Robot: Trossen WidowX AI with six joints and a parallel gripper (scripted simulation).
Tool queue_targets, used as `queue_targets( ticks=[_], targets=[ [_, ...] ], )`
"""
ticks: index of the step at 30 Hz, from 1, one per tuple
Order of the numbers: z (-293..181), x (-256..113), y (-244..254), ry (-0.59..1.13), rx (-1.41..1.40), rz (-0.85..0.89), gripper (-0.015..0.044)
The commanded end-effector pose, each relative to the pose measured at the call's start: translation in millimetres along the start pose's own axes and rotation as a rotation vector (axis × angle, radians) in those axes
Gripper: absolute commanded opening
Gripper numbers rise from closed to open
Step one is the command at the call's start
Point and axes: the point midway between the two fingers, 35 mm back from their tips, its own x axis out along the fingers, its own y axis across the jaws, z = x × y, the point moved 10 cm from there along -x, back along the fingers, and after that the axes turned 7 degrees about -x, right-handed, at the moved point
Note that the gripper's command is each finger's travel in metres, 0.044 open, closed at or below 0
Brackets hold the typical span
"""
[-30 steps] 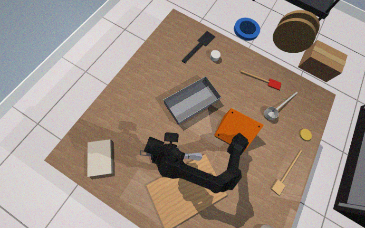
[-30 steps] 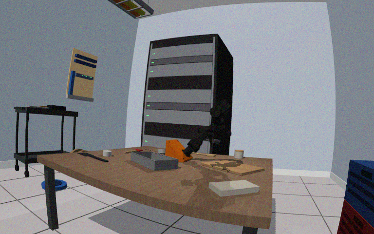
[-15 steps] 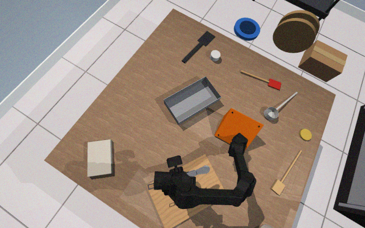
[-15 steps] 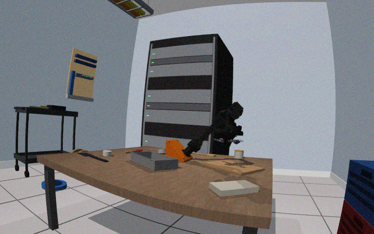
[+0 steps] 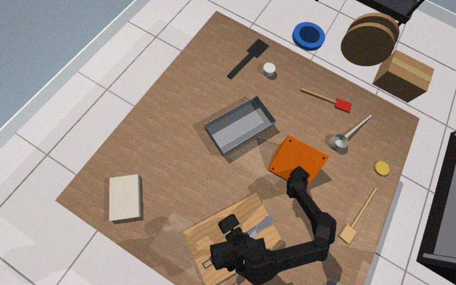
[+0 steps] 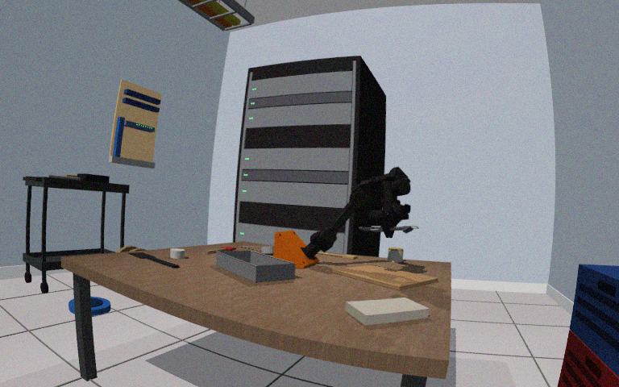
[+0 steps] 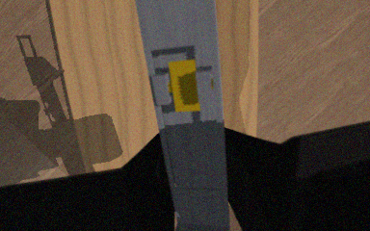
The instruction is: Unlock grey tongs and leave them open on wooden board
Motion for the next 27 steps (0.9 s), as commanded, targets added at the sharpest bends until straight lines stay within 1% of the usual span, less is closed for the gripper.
queue_targets(
  ticks=[1,7,27],
  targets=[
    [-1,-1,3,0.001,-0.016,-0.003,-0.015],
    [-5,-1,4,-0.036,-0.008,-0.025,-0.015],
    [-32,0,9,-0.352,0.05,-0.164,-0.015]
  ],
)
